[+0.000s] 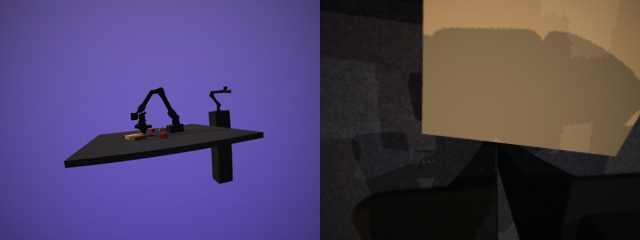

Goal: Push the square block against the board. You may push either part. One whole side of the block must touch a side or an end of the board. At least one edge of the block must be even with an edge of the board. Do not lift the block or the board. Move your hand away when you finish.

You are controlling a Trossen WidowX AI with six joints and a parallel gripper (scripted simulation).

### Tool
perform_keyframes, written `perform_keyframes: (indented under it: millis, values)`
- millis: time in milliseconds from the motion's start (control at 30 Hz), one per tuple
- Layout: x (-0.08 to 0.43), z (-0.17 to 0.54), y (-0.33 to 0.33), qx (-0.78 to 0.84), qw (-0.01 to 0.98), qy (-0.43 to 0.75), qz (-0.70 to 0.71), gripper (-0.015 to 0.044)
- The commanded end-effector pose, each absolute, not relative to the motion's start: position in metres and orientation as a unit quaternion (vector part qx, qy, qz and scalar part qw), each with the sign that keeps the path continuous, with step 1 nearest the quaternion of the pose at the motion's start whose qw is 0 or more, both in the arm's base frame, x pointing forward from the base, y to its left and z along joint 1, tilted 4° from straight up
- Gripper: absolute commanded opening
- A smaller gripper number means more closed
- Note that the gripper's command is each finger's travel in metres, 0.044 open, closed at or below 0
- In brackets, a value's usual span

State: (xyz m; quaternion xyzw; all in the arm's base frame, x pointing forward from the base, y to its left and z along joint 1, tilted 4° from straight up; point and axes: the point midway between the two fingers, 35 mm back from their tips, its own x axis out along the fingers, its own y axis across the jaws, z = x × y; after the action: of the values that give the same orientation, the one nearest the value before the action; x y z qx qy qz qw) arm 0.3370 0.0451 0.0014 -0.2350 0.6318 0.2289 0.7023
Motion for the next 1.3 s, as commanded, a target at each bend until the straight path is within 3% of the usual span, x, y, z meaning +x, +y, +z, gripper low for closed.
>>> perform_keyframes:
  millis: [0, 1000, 1267]
  values:
    - [0.338, 0.002, 0.045, -0.233, 0.704, 0.630, 0.229, 0.0000]
    - [0.300, -0.004, 0.016, -0.234, 0.703, 0.632, 0.228, 0.0000]
    - [0.300, 0.052, 0.015, -0.234, 0.703, 0.632, 0.228, 0.0000]
